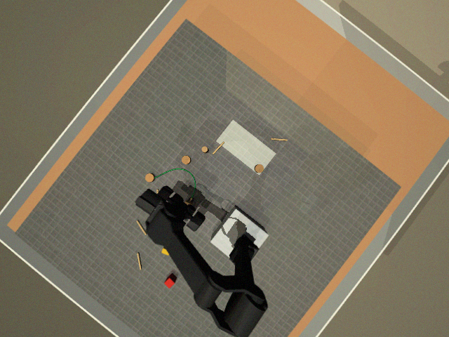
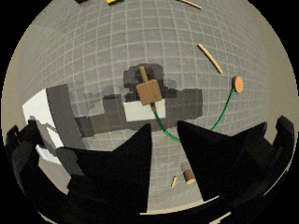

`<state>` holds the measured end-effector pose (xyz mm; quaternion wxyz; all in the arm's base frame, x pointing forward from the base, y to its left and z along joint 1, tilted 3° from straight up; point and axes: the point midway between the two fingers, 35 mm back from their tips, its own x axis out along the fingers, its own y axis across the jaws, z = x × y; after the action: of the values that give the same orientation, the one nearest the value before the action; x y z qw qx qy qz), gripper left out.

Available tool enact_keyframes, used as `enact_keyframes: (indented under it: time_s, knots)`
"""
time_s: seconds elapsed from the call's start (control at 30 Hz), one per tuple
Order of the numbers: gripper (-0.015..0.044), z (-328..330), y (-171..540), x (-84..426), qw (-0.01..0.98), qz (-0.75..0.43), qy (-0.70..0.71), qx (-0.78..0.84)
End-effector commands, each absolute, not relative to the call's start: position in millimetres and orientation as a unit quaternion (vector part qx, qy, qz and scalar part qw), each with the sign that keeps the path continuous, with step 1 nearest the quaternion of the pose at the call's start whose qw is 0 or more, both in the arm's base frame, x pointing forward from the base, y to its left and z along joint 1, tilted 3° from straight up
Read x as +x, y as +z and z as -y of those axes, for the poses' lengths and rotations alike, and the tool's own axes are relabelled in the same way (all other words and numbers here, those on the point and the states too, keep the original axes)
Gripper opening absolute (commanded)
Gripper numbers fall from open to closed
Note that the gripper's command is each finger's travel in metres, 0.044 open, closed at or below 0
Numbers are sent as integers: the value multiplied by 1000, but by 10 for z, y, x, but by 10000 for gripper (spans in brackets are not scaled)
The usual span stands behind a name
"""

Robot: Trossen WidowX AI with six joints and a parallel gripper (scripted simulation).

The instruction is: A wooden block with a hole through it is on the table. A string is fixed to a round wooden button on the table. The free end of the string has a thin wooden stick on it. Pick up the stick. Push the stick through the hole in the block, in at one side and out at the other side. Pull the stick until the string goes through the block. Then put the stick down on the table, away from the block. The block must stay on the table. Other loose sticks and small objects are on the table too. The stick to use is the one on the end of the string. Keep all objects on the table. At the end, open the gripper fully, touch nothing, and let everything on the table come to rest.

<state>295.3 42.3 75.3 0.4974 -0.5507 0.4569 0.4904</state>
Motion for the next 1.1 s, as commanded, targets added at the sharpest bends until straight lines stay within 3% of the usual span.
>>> enact_keyframes:
  time_s: [0.0,0.4,1.07]
  knots:
    - [124,-493,751,2938,588,-536,402,-454]
    - [124,-684,737,2869,735,-670,64,-78]
    - [124,-870,723,2787,665,-608,-297,316]
